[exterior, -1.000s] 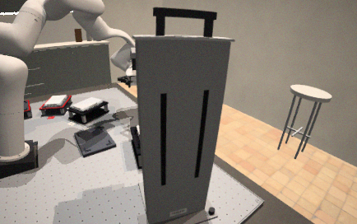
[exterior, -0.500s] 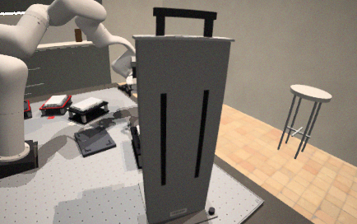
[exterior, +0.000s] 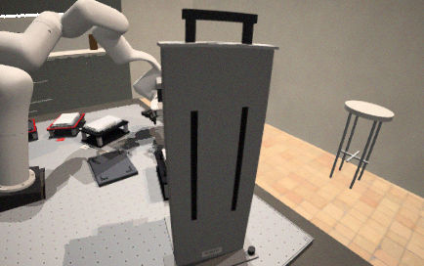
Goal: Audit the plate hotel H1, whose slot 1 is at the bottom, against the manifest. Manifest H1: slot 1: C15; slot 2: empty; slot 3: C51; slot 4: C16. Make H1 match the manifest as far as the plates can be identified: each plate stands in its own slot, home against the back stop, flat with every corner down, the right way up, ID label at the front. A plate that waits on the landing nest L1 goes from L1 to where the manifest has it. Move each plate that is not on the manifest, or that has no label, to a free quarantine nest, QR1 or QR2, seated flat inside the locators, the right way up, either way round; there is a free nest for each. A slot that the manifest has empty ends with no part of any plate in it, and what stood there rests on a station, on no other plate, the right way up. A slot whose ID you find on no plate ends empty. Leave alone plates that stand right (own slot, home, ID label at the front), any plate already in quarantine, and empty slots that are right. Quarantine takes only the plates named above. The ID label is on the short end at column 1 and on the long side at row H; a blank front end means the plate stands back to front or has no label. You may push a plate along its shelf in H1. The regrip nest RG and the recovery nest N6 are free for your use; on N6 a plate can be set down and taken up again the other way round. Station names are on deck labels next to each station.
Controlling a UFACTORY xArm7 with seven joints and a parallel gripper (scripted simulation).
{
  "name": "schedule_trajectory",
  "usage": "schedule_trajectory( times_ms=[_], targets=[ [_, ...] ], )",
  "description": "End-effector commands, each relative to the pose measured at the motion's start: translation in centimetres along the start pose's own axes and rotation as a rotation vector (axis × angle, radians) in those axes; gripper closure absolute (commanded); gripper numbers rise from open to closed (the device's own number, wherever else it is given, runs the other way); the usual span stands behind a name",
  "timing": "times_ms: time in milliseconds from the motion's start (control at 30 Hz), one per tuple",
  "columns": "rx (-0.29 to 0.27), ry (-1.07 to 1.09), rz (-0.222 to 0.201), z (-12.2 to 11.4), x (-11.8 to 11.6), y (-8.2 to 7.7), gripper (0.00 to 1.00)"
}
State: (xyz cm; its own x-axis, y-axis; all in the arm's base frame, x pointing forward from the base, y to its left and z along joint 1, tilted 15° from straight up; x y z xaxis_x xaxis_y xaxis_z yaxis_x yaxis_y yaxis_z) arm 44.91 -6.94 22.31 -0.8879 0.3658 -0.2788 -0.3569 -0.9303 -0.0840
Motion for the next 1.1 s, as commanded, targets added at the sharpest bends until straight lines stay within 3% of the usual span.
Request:
schedule_trajectory(
  times_ms=[0,567,1067],
  targets=[
    [-0.002,0.003,-0.001,-0.9,-0.1,0.0,0.0],
    [-0.001,0.003,-0.001,-4.9,0.1,0.0,0.0],
    [-0.001,0.003,-0.001,-5.0,0.1,0.0,0.0]
  ],
)
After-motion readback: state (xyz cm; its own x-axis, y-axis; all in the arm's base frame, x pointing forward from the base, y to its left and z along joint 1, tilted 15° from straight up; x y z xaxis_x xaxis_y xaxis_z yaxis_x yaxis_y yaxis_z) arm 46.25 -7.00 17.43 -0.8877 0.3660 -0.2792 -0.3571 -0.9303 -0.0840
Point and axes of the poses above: the point where the finger pads meet when closed, its own y axis out along the fingers, its own x axis across the jaws, z = x × y, the point moved 2 cm from there along -y, back along the fingers, and after that the axes turned 2 degrees about y, right-handed, at the moved point
